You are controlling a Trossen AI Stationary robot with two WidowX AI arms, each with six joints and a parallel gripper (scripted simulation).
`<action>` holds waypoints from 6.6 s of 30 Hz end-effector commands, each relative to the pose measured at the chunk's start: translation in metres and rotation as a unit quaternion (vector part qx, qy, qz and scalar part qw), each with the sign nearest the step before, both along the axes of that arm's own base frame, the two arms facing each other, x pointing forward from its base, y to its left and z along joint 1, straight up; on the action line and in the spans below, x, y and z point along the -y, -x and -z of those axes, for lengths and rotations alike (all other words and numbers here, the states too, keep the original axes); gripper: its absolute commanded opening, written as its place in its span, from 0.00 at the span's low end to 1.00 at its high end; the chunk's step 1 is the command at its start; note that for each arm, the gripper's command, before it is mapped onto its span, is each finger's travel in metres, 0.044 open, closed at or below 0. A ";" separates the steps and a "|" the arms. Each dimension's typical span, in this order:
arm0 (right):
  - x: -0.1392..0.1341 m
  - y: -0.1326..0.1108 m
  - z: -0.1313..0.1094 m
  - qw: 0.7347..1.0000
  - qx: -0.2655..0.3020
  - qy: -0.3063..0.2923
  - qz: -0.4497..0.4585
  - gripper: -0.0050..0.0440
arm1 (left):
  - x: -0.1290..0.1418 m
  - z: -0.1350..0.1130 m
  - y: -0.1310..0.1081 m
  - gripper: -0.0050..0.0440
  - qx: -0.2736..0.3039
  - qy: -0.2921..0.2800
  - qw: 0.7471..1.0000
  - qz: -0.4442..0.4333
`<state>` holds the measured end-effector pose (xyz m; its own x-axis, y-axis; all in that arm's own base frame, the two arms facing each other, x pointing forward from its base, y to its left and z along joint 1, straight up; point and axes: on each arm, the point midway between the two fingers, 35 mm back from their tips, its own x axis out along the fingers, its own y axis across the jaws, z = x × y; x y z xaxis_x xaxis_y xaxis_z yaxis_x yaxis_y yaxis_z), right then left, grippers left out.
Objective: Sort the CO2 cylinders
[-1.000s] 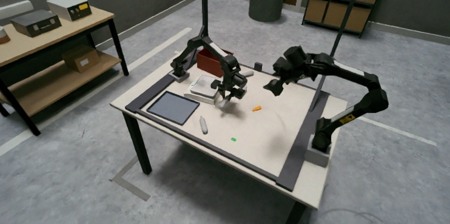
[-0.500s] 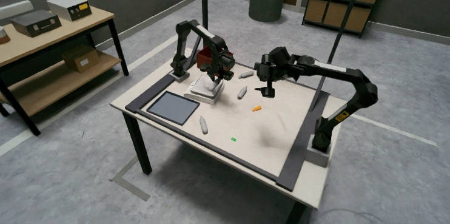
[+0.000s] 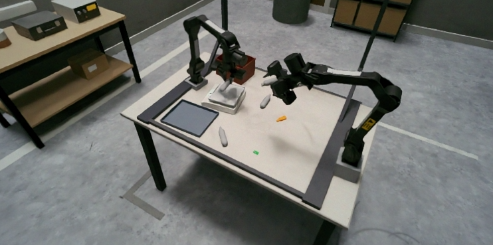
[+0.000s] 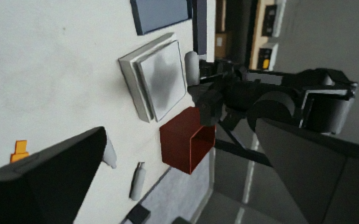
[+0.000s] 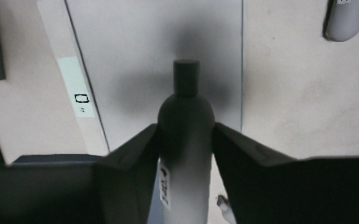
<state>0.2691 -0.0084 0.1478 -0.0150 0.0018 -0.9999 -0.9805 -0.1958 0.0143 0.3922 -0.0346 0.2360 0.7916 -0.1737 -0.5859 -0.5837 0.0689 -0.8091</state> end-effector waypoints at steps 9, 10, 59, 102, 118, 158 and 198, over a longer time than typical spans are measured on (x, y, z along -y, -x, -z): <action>-0.004 0.028 -0.009 1.000 0.019 0.000 0.002 0.00 | 0.025 0.031 -0.037 1.00 -0.030 0.251 0.952 -0.173; -0.004 0.029 -0.009 1.000 0.019 0.000 0.002 0.00 | 0.027 0.033 -0.040 1.00 -0.033 0.272 0.943 -0.187; 0.000 -0.077 -0.013 0.973 0.202 -0.011 0.109 0.00 | 0.065 0.072 -0.074 1.00 -0.081 0.578 0.728 -0.360; 0.000 -0.094 -0.014 0.974 0.200 -0.012 0.109 0.00 | 0.058 0.068 -0.046 1.00 -0.082 0.577 0.728 -0.361; 0.009 -0.096 -0.026 0.880 0.203 -0.068 0.424 0.00 | 0.058 0.068 -0.046 1.00 -0.082 0.577 0.728 -0.361; 0.001 -0.096 -0.016 0.119 0.028 -0.179 0.976 0.00 | 0.058 0.068 -0.046 1.00 -0.082 0.577 0.728 -0.361; -0.001 -0.094 -0.014 -0.107 -0.020 -0.174 0.979 0.00 | 0.071 0.074 -0.096 1.00 -0.081 0.578 0.728 -0.359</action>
